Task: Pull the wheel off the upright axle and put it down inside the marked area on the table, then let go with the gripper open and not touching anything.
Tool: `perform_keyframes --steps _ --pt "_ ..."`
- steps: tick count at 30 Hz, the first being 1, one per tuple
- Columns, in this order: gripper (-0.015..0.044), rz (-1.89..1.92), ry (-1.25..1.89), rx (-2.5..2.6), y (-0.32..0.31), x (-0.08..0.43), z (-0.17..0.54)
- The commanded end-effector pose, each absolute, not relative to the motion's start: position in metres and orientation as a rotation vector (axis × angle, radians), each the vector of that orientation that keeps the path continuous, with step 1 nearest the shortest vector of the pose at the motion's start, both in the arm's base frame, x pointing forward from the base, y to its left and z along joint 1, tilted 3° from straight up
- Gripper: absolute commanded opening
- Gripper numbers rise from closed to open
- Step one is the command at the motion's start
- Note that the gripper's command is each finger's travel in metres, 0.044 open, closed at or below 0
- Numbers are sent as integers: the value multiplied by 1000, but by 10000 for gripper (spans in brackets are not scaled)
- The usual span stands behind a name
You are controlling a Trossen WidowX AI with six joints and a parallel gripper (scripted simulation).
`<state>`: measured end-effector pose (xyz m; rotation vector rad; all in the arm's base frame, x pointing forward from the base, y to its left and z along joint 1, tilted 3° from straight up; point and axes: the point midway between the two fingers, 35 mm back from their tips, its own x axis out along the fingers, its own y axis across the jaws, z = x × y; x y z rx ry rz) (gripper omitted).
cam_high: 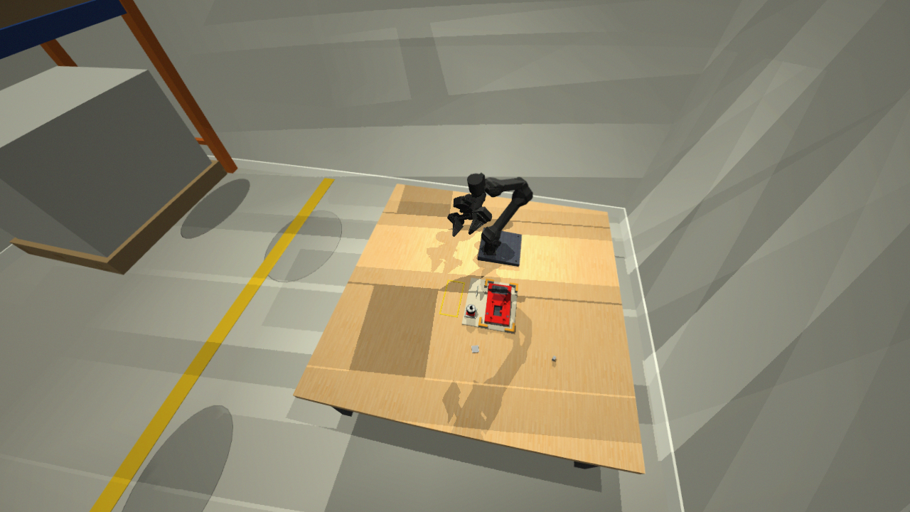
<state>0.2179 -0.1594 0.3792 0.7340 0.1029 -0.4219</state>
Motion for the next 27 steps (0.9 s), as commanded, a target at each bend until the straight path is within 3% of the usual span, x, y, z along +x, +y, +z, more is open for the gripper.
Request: perform_keyframes --steps 1,4,16,27 --pt "374 -423 111 734 -160 219 378" --pt "300 -431 229 734 -169 238 358" --pt "300 -355 926 558 -161 321 232" --pt "300 -105 1548 186 -108 351 119"
